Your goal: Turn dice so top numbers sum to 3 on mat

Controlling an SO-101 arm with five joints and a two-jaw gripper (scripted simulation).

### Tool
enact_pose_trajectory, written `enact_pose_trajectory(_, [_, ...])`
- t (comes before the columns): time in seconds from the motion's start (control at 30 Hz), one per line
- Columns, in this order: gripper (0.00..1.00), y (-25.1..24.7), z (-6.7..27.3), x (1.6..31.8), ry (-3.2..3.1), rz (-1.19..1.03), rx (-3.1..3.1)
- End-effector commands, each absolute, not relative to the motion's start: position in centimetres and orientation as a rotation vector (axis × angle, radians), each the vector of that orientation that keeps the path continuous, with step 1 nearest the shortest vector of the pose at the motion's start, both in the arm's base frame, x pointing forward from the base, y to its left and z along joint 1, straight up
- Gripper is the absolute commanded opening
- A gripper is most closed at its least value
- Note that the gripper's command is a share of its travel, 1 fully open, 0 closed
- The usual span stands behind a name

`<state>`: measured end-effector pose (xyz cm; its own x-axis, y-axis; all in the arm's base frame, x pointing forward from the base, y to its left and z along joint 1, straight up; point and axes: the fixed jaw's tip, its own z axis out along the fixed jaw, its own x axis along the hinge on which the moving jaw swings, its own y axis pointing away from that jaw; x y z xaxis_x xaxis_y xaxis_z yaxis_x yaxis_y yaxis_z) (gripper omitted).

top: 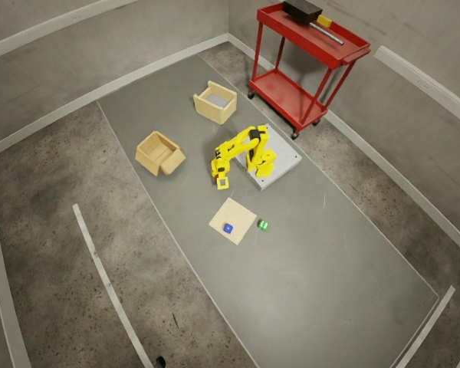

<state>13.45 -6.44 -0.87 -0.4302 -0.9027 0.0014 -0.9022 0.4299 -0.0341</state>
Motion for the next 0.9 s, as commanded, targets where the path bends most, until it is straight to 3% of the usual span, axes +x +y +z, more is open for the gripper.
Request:
enact_pose_trajectory(0.0, [0.0,-6.4,-1.3,13.0,2.649,-0.02,-1.674])
enact_pose_trajectory(0.87, [0.0,-6.4,-2.3,13.0,2.649,-0.02,-1.674])
